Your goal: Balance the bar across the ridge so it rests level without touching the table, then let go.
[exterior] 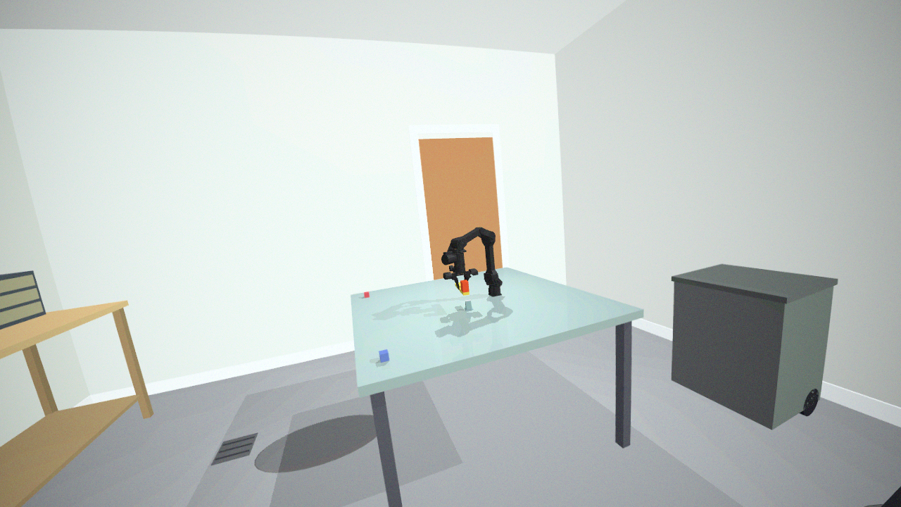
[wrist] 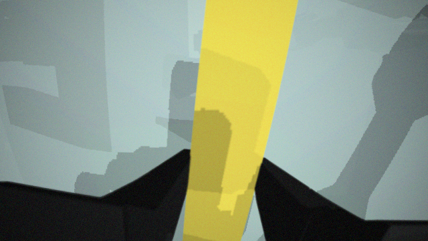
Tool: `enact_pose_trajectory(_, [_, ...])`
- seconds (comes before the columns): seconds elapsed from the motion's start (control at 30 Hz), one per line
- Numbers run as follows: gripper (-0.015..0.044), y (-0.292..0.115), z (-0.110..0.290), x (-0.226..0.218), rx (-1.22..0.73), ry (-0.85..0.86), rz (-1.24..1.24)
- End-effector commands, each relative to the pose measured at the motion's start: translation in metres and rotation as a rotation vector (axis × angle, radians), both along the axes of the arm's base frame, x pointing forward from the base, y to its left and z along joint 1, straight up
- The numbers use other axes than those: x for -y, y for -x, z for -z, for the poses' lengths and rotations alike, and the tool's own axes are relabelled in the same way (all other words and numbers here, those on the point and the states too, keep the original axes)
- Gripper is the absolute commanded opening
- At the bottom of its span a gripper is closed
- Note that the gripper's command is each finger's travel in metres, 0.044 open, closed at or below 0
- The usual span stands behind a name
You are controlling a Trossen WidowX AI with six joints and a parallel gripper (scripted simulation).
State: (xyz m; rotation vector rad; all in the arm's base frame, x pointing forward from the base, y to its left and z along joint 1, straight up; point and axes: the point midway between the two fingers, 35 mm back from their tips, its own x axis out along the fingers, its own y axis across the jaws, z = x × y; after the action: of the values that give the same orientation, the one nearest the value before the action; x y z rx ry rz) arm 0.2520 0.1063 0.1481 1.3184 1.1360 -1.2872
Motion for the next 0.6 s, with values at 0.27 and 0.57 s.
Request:
enact_pose_trajectory(0.27, [0.0,0.017,0.004,-0.013,0.001,-0.006,0.07])
enact_pose_trajectory(0.57, [0.0,0.018,0.018,-0.014,0.001,-0.006,0.07])
